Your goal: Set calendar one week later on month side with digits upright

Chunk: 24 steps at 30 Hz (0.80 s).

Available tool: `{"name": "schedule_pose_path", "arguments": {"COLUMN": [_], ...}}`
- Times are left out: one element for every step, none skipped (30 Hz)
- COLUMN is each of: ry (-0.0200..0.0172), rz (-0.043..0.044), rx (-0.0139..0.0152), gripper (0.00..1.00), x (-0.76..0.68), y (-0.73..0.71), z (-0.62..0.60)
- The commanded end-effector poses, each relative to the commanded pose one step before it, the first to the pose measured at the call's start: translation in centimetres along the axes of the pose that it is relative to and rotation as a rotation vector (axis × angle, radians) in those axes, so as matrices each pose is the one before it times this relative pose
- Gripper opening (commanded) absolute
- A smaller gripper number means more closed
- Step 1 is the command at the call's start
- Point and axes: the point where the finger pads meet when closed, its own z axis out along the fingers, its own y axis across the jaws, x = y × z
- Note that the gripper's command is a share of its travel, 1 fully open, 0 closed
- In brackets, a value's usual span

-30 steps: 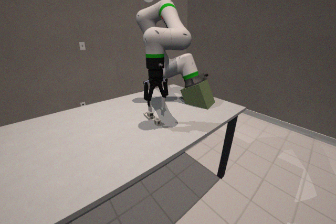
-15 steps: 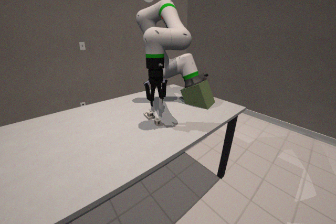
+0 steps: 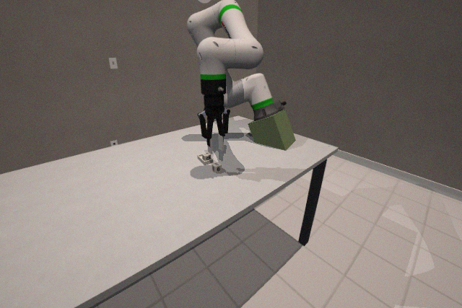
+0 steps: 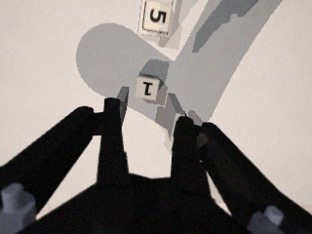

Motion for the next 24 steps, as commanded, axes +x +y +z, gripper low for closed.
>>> {"name": "schedule_pose_path", "arguments": {"ry": [-0.00022, 0.00001, 0.00002, 0.00002, 0.0, 0.0, 0.00003, 0.00003, 0.00003, 0.00003, 0.00004, 0.00001, 0.0, 0.0, 0.0, 0.0, 0.00001, 0.0, -0.00001, 0.0, 0.0, 0.0, 0.0, 0.0], "rz": [0.00005, 0.00002, 0.00003, 0.00004, 0.0, 0.0, 0.00004, 0.00005, 0.00006, 0.00006, 0.00007, 0.00002, 0.0, 0.0, 0.0, 0.0, 0.00001, 0.0, 0.0, 0.0, 0.0, 0.0, 0.0, 0.0], "rx": [0.00036, 0.00002, 0.00002, 0.00003, 0.0, 0.0, 0.00003, 0.00004, 0.00004, 0.00004, 0.00005, 0.00002, 0.00001, 0.0, 0.0, -0.00001, 0.00001, 0.0, -0.00001, 0.0, 0.00001, 0.0, 0.0, -0.00001], "gripper": [0.29, 0.29, 0.29, 0.29, 0.29, 0.29, 0.29, 0.29, 0.29, 0.29, 0.29, 0.29, 0.29, 0.29, 0.29, 0.29, 0.29, 0.29, 0.29, 0.29, 0.29, 0.29, 0.29, 0.29], "x": [-0.015, 0.0, 0.0, 0.0, 0.0, 0.0, 0.0, 0.0, -0.001, -0.001, -0.001, -0.001, -0.001, -0.001, -0.001, -0.001, -0.001, -0.001, -0.001, -0.001, -0.001, 0.0, 0.0, -0.001], "y": [-0.012, 0.0, 0.0, 0.0, 0.0, 0.0, 0.0, 0.001, 0.001, 0.001, 0.001, 0.001, 0.001, 0.001, 0.002, 0.002, 0.001, 0.002, 0.002, 0.002, 0.002, 0.0, 0.0, 0.002], "z": [0.02, 0.024, 0.031, 0.039, 0.0, 0.0, 0.046, 0.055, 0.063, 0.071, 0.079, 0.088, 0.096, 0.104, 0.112, 0.119, 0.126, 0.133, 0.138, 0.144, 0.149, 0.0, 0.0, 0.153]}}
